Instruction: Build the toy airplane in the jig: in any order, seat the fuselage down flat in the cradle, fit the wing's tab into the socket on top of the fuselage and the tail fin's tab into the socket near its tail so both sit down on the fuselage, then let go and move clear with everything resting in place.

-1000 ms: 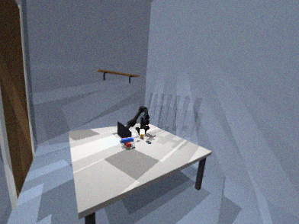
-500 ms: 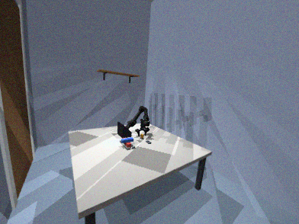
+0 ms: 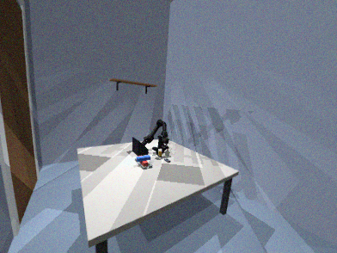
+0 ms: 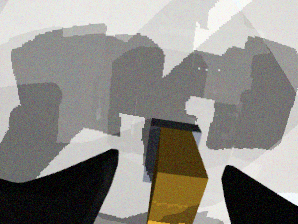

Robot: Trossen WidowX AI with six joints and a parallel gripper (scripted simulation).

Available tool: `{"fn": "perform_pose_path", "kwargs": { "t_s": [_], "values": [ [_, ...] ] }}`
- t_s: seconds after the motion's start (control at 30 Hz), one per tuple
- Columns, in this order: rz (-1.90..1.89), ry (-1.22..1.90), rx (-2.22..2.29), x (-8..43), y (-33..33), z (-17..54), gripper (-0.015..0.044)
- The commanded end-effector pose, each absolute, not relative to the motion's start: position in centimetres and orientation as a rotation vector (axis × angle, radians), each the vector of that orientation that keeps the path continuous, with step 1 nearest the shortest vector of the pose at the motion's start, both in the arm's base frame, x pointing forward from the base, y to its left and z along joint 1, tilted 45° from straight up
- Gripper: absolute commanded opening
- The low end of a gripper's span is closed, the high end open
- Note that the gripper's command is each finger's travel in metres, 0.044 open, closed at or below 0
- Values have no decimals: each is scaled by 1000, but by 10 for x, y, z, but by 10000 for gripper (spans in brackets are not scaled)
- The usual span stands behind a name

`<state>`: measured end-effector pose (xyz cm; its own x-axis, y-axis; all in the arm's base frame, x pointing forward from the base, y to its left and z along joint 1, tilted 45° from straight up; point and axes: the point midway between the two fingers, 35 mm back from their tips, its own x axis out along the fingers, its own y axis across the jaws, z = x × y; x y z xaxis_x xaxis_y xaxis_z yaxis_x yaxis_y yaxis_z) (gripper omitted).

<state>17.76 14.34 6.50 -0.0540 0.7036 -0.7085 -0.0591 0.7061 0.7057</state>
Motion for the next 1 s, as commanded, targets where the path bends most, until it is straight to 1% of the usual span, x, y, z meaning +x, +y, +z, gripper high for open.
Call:
{"fn": "perform_pose_path", "kwargs": {
  "t_s": [0.0, 0.2, 0.43, 0.97],
  "values": [
    [676, 1511, 559, 177, 144, 65, 204],
    [676, 1511, 559, 177, 144, 65, 46],
    [676, 1511, 559, 177, 144, 65, 0],
    [624, 1481, 556, 181, 126, 82, 0]
  ]
}}
